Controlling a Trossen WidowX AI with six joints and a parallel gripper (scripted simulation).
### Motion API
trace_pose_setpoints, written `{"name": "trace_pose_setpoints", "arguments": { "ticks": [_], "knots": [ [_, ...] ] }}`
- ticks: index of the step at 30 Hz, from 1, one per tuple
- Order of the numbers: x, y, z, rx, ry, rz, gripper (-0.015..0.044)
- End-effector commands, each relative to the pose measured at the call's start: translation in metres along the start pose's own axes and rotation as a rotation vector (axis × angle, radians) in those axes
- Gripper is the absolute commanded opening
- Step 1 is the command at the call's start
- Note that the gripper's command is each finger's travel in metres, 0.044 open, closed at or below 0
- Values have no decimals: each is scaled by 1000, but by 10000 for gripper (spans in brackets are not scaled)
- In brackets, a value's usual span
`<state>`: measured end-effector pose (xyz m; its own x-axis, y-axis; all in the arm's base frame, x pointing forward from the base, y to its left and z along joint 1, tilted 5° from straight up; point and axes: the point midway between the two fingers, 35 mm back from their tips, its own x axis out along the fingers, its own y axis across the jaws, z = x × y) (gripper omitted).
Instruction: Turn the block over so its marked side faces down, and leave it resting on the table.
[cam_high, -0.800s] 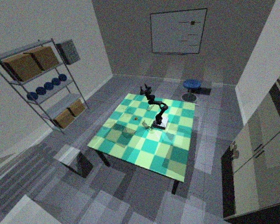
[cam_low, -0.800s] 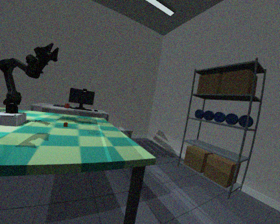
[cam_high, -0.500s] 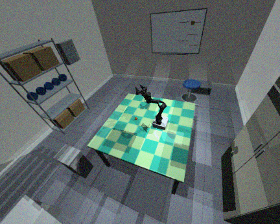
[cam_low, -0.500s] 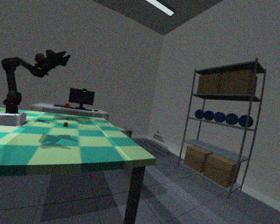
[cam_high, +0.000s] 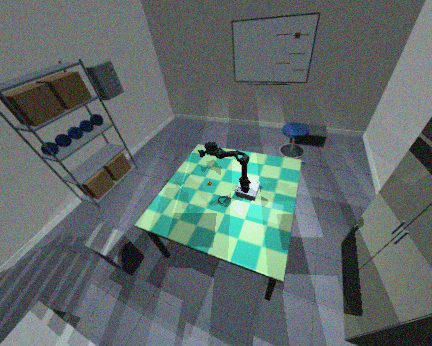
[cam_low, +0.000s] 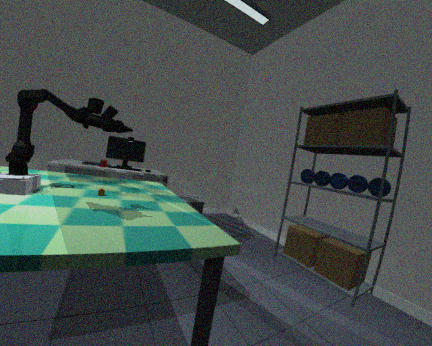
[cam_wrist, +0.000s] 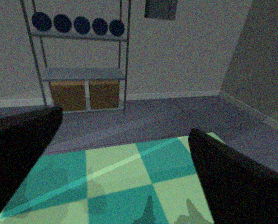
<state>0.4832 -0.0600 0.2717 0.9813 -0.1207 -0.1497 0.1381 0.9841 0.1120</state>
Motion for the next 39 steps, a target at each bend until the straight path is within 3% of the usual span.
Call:
{"name": "trace_pose_setpoints", "arguments": {
  "ticks": [1,8,17,24,28,39],
  "knots": [
    [16,15,-48,-38,222,21,440],
    [12,45,-153,-144,746,73,440],
    [-64,66,-243,-309,1452,145,440],
    [-66,66,-244,-312,1466,146,440],
    [-65,62,-276,-312,1466,146,440],
    [-64,59,-296,-312,1466,146,440]
  ]
}}
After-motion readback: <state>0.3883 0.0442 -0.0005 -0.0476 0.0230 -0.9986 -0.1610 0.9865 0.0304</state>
